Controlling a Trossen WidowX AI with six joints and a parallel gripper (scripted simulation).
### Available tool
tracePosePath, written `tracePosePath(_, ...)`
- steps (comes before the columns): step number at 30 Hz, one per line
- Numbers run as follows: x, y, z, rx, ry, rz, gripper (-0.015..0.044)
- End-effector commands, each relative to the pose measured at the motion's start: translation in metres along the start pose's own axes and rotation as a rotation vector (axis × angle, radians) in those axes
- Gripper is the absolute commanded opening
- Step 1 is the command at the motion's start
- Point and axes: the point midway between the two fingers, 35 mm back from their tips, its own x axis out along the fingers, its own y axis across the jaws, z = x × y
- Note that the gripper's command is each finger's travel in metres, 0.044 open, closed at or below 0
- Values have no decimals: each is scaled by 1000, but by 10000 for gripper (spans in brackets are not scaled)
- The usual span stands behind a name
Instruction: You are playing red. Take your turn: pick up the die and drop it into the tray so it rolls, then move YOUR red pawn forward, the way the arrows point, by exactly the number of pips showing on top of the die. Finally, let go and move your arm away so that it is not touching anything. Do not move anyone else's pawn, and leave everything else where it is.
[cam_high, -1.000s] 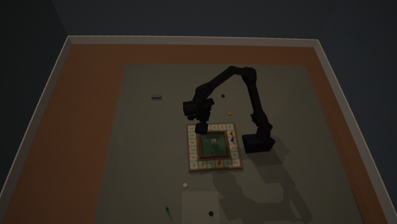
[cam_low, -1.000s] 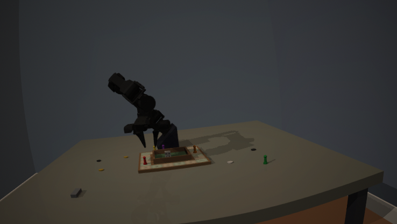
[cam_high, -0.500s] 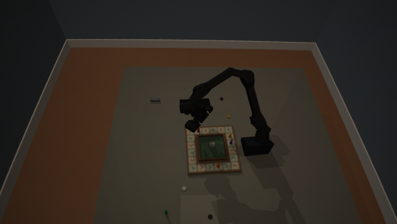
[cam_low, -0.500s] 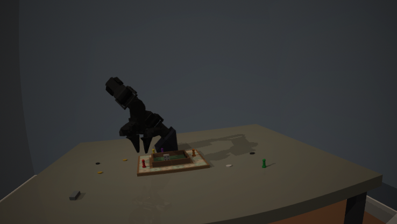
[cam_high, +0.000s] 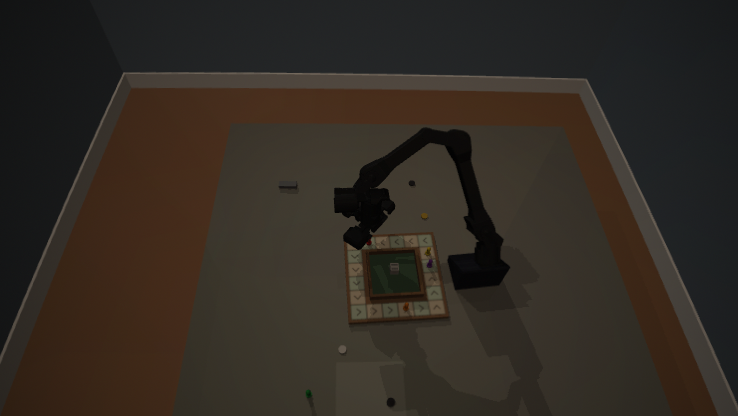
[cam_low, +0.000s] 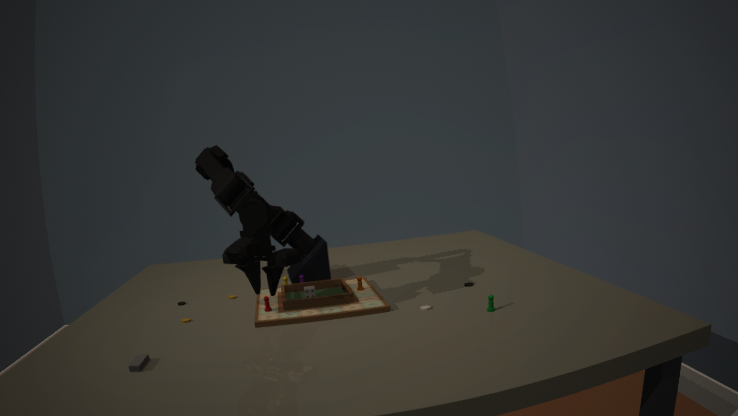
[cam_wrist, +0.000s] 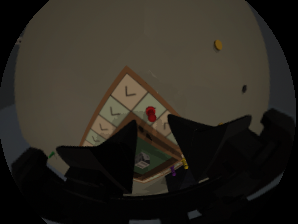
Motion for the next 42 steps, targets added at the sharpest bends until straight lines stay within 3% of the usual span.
tracePosePath(1, 7, 0, -1, -6, 0, -4, 200)
tracePosePath(16, 29, -1, -2, -6, -1, -6, 200)
tracePosePath(22, 29, -1, -2, -6, -1, -6, 43)
tracePosePath(32, 26, -1, -1, -6, -1, -5, 0)
tracePosePath(42, -27, 6, 4, -6, 5, 2, 0)
